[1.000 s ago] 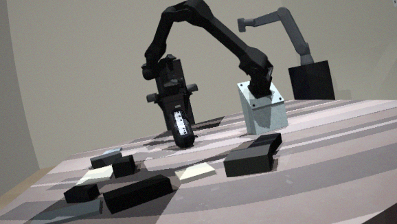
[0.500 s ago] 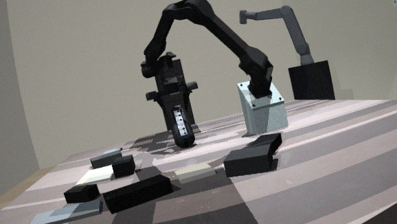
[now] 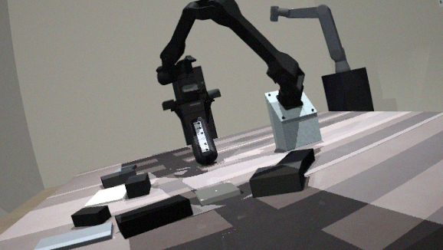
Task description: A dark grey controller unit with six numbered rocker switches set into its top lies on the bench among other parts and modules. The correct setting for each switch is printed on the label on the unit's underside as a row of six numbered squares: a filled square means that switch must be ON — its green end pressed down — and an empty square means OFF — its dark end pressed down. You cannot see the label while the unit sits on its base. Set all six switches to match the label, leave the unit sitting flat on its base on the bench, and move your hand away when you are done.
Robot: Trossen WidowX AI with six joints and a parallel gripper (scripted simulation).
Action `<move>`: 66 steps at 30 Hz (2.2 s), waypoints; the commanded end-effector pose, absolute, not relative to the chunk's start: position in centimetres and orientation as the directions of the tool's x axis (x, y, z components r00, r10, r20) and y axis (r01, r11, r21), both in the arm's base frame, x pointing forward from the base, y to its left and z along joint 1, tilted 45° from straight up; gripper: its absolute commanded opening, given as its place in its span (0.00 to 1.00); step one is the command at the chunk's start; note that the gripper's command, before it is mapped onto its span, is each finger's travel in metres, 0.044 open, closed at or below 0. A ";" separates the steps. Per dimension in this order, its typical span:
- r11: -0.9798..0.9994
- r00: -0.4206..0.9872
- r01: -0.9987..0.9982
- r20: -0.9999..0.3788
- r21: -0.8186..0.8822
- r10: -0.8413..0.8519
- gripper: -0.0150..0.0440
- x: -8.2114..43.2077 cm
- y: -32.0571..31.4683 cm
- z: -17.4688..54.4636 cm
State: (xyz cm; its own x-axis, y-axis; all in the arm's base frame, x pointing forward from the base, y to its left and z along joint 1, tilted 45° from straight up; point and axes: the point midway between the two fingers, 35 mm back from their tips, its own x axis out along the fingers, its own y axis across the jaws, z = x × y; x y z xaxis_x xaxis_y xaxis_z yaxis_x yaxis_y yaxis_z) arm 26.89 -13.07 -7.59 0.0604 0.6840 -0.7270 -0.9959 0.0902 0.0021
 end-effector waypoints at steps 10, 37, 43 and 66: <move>0.098 0.065 -0.995 -0.719 0.003 0.692 0.82 26.9 -12.4 -6.4; 0.098 0.065 -0.995 -0.718 0.004 0.693 0.82 27.0 -11.3 -4.5; 0.098 0.065 -0.995 -0.718 0.004 0.693 0.82 27.1 -11.0 -4.1; 0.098 0.065 -0.995 -0.717 0.005 0.694 0.83 27.2 -9.5 -2.4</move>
